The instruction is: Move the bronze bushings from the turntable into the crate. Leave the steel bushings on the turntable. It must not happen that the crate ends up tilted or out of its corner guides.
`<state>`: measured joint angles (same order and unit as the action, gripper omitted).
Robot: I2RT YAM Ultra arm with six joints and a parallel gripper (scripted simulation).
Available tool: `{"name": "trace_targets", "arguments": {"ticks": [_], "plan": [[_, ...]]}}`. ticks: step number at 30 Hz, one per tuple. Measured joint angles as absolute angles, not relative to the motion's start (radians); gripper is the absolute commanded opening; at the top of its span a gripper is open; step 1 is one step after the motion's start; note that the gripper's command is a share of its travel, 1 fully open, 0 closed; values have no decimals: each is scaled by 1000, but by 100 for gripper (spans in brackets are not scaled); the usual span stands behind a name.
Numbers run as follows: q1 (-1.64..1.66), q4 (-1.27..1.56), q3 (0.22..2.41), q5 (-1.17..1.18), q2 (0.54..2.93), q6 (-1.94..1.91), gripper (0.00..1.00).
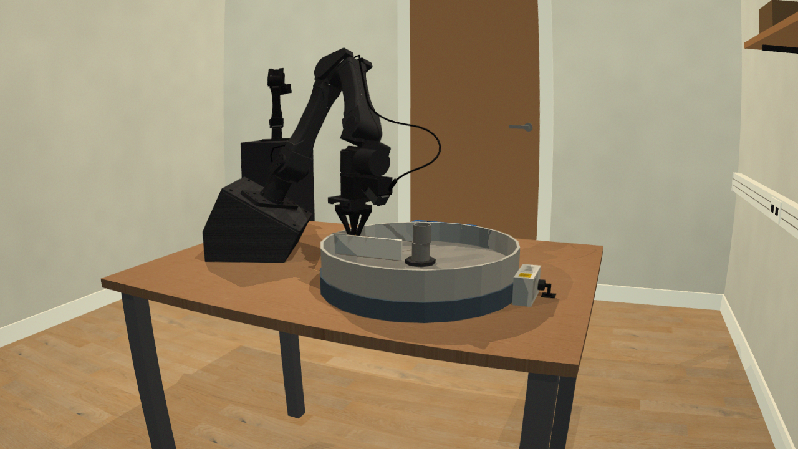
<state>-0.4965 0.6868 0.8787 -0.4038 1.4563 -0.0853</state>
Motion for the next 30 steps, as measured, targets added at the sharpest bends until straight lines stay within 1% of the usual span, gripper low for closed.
{"name": "trace_targets", "arguments": {"ticks": [25,26,30], "plan": [[-496,685,879,-404,1456,-85,13],[-496,685,879,-404,1456,-85,0],[-495,688,878,-413,1455,-84,0]]}}
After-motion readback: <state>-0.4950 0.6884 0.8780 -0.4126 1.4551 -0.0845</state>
